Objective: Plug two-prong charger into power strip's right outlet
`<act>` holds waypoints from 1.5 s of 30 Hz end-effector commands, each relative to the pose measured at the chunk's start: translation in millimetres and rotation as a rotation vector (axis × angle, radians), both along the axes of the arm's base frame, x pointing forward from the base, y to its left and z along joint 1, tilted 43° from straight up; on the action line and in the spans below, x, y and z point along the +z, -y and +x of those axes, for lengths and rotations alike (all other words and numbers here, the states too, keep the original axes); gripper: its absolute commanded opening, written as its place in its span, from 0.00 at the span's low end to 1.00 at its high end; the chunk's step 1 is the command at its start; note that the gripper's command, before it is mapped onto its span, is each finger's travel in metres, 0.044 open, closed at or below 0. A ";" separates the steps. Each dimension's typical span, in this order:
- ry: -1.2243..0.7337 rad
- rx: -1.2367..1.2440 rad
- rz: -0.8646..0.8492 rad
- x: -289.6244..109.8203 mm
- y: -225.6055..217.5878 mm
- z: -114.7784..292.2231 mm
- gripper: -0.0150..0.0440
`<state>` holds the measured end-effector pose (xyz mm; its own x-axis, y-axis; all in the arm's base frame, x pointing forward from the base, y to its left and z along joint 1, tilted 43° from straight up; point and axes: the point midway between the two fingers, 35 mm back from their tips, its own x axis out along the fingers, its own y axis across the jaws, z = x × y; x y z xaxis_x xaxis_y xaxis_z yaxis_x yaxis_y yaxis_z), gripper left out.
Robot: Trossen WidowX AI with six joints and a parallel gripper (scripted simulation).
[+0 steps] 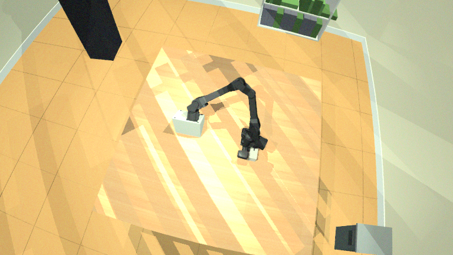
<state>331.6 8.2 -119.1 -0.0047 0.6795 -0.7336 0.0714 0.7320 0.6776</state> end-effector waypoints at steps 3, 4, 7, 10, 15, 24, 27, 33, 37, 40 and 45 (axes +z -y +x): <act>0.006 0.003 0.000 0.4 -0.6 -6.7 1.00; 0.006 0.003 0.000 0.4 -0.6 -7.7 1.00; 0.005 0.003 0.000 0.3 -0.9 -10.8 1.00; 0.005 0.003 0.000 0.2 -1.2 -14.0 1.00; 0.005 0.003 0.000 0.0 -1.6 -19.3 1.00; 0.005 0.003 0.000 -0.1 -2.6 -28.9 1.00; 0.005 0.003 0.000 -0.1 -3.0 -32.1 1.00; 0.004 0.003 0.000 -0.1 -3.8 -38.7 1.00; 0.004 0.003 0.000 0.0 -4.3 -43.0 1.00; 0.007 -0.009 0.005 0.3 -3.8 -40.5 1.00; 0.202 -0.199 -0.022 18.3 21.0 -29.1 1.00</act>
